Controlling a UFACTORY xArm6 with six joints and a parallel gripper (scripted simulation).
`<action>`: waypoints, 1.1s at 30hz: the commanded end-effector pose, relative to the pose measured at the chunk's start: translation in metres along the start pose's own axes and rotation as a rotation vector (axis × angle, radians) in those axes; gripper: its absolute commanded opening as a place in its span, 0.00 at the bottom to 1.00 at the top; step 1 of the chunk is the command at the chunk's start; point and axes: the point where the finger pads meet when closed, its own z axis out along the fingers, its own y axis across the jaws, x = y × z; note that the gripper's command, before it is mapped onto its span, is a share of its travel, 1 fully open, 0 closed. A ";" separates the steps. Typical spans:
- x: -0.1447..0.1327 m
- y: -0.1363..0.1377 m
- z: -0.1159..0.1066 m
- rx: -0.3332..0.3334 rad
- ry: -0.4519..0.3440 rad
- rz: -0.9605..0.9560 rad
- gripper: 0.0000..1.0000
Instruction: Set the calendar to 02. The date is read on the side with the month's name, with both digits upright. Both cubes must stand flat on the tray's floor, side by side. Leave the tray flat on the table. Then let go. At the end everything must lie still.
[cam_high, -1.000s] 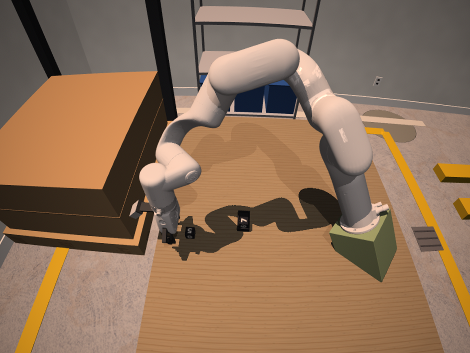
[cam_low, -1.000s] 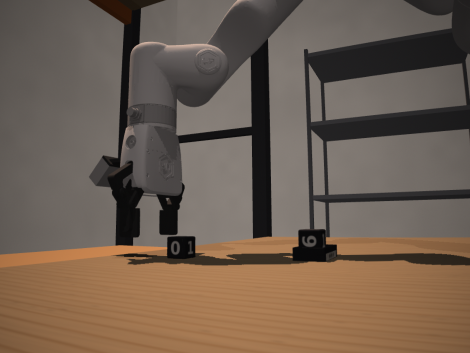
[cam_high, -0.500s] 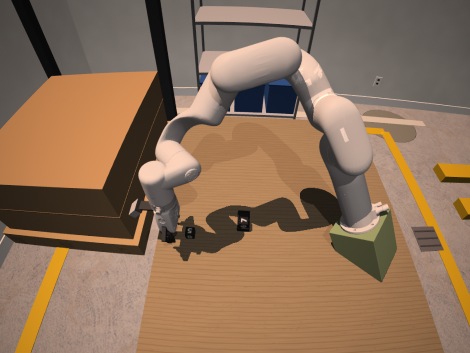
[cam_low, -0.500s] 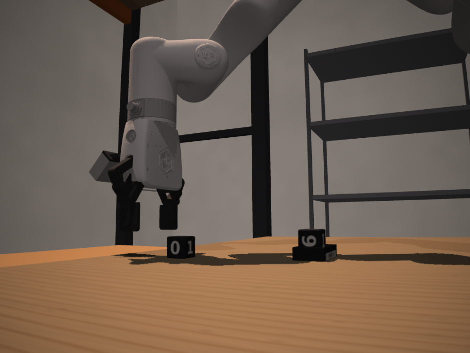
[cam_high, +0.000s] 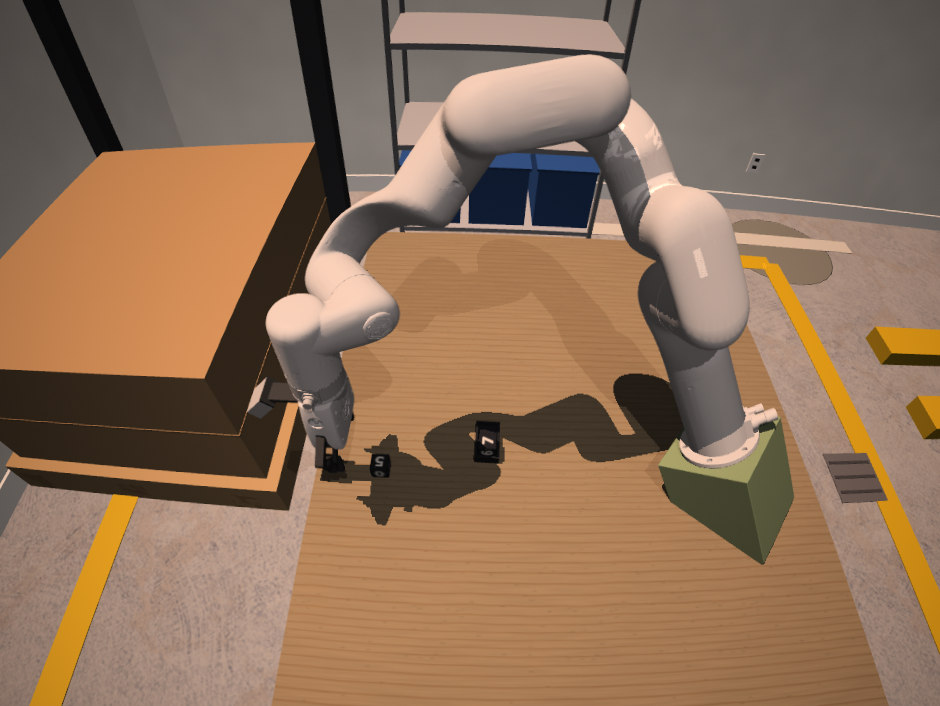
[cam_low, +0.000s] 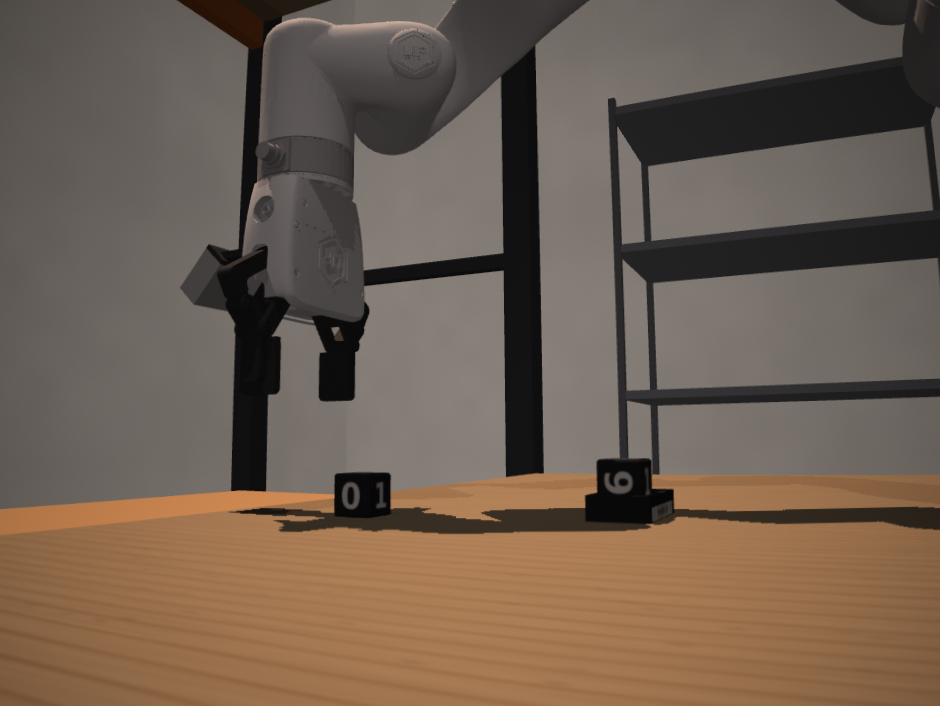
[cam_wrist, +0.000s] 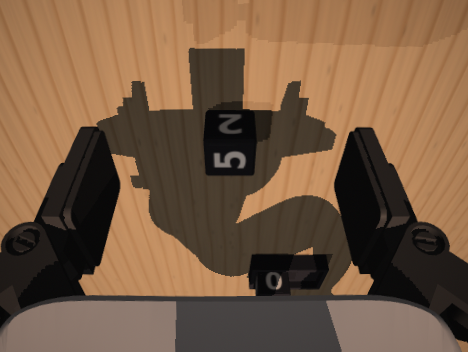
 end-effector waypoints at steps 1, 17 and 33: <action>0.001 0.000 -0.006 0.000 0.002 0.000 1.00; 0.000 0.000 -0.006 0.000 0.002 0.032 1.00; -0.016 0.000 -0.009 0.000 0.002 0.491 1.00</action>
